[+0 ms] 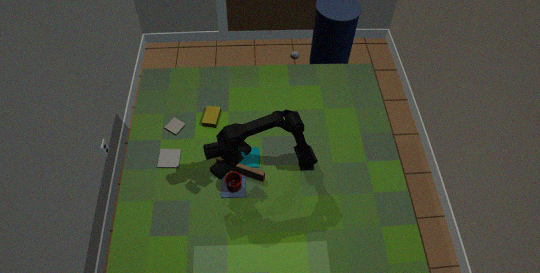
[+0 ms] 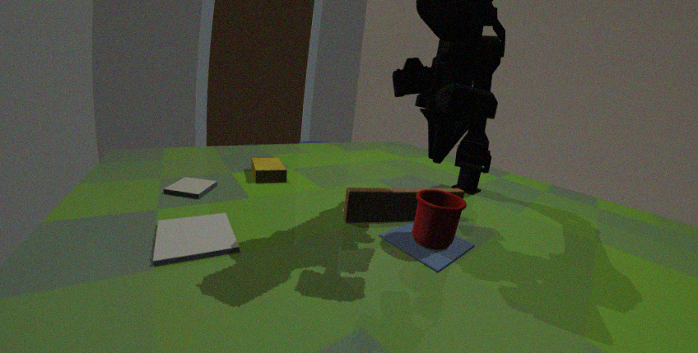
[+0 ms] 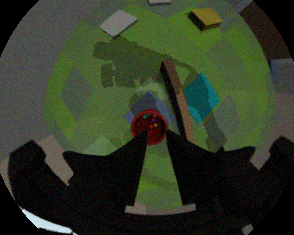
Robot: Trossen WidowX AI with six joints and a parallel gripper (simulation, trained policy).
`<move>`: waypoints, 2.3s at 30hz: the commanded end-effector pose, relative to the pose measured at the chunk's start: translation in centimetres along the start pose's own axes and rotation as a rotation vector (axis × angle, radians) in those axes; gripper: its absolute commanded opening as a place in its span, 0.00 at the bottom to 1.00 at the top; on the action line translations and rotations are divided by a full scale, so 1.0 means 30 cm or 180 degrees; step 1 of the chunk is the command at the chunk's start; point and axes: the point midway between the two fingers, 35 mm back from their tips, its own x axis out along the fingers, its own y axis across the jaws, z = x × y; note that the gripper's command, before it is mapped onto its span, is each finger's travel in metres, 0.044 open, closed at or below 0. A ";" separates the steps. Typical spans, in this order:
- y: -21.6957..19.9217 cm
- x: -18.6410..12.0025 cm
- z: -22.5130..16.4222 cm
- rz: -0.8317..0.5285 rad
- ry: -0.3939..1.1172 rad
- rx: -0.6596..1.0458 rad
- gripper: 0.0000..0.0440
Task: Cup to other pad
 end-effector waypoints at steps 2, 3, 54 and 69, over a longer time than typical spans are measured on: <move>-0.020 0.054 -0.010 -0.0175 0.0054 0.0037 0.28; -0.022 0.065 -0.012 -0.0202 0.0064 0.0041 0.29; -0.111 0.173 -0.041 -0.0312 0.0135 0.0096 0.05; -0.165 0.069 0.057 -0.0093 -0.0006 0.0520 0.01</move>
